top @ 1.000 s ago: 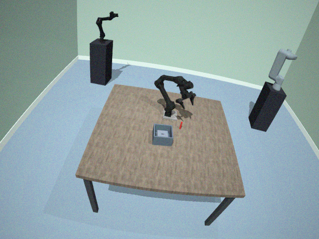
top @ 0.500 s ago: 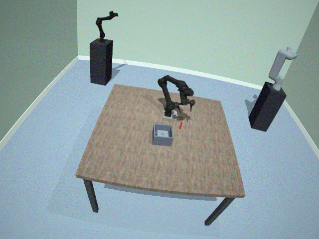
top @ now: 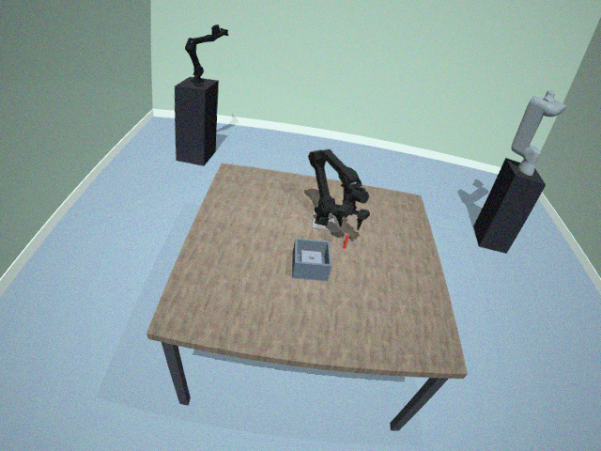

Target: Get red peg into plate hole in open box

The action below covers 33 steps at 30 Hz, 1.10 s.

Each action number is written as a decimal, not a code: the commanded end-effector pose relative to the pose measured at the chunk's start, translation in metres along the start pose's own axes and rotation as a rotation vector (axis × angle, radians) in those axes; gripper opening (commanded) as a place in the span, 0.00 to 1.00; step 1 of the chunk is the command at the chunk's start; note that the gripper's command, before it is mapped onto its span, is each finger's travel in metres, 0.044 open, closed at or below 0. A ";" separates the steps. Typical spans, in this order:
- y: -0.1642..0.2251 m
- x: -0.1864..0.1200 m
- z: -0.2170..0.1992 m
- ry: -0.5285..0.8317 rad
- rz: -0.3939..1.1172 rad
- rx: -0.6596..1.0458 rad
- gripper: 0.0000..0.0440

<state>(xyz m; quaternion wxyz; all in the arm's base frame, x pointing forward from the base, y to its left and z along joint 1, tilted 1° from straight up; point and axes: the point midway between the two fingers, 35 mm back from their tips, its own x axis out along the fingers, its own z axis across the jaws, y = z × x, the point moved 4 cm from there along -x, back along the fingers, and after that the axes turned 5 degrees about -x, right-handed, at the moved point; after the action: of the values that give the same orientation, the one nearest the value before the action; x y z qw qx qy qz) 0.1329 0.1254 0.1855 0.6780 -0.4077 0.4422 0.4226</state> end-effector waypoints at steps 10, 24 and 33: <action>0.000 0.062 -0.008 0.055 0.029 0.341 1.00; 0.006 0.101 -0.015 0.049 0.054 0.544 0.68; 0.004 0.102 -0.016 0.051 0.112 0.593 0.15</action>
<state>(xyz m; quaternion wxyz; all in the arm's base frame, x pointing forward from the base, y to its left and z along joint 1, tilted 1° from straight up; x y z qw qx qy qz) 0.1501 0.1339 0.0854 0.7351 -0.1903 0.5775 0.2997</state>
